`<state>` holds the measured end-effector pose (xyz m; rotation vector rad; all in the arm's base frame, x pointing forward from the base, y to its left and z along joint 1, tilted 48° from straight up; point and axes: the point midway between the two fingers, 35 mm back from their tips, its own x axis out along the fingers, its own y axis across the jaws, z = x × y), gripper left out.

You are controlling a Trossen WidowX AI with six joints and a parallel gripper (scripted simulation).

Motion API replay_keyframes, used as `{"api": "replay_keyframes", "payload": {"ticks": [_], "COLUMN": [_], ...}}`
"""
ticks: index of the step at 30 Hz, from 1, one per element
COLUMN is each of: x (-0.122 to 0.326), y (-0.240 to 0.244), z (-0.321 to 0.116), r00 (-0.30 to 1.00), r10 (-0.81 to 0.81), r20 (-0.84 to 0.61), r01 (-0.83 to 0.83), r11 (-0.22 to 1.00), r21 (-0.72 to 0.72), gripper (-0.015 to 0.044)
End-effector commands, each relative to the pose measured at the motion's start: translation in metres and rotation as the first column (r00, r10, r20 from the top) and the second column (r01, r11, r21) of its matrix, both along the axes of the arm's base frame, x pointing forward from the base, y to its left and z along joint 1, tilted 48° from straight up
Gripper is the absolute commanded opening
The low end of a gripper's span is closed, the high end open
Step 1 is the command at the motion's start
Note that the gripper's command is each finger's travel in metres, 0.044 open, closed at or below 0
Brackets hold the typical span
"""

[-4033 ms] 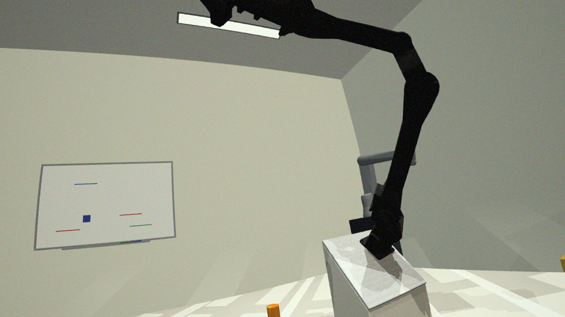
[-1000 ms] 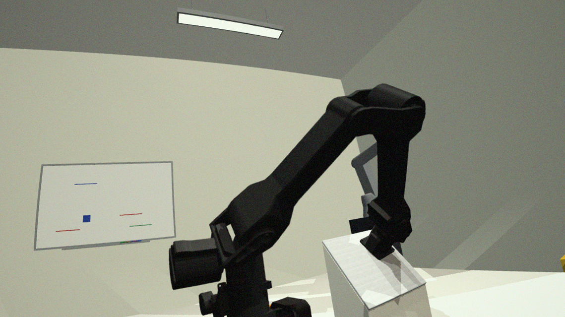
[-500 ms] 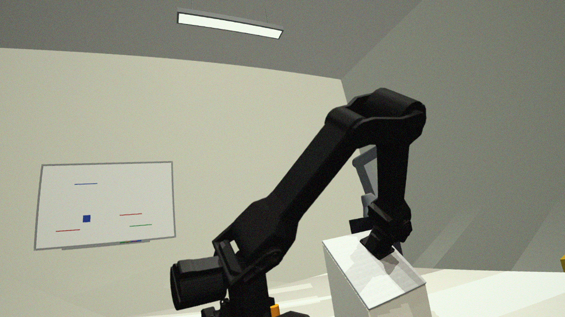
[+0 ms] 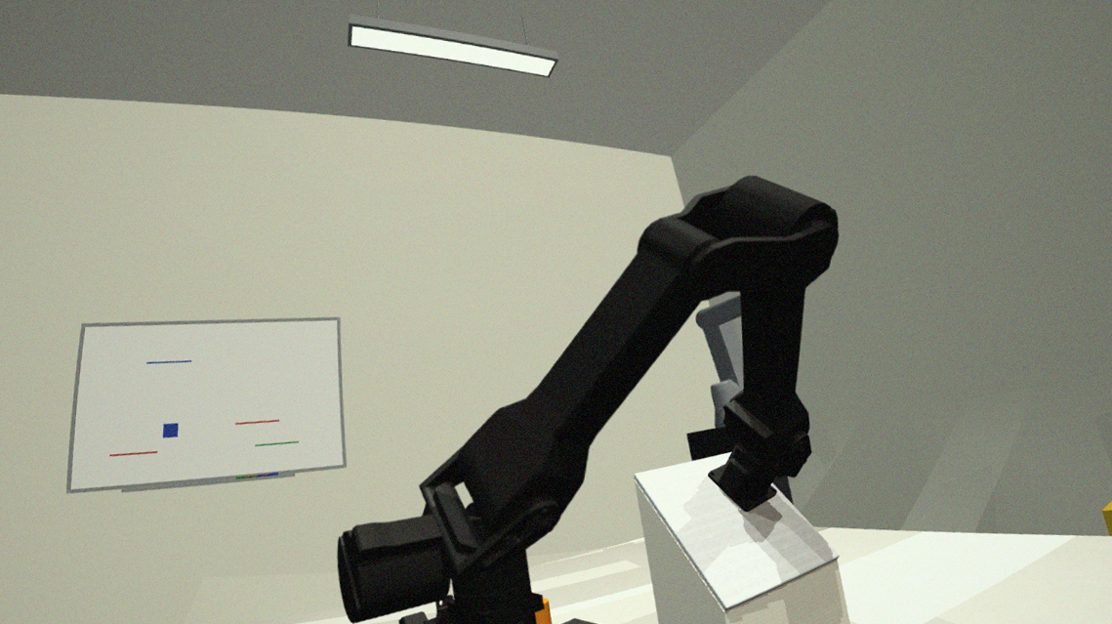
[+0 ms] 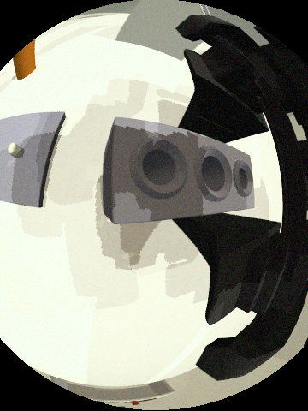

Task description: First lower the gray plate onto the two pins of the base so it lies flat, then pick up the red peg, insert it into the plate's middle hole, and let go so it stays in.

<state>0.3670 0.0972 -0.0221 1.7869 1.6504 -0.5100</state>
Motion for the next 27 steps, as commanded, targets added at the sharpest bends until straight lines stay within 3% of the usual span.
{"api": "replay_keyframes", "payload": {"ticks": [1, 10, 12, 27], "x": [0.0, 0.0, 0.0, 0.004], "y": [0.0, 0.0, 0.0, -0.031], "z": [-0.001, -0.001, -0.001, 0.015], "r00": [1.0, 1.0, 1.0, 1.0], "r10": [-0.002, -0.002, -0.002, -0.001], "r20": [-0.003, -0.003, -0.002, 0.017], "r01": [0.002, 0.002, 0.002, 0.001], "r11": [1.0, 1.0, 1.0, 1.0], "r21": [-0.002, -0.002, -0.003, -0.027], "gripper": [0.0105, 0.0045, 0.0, 0.0]}}
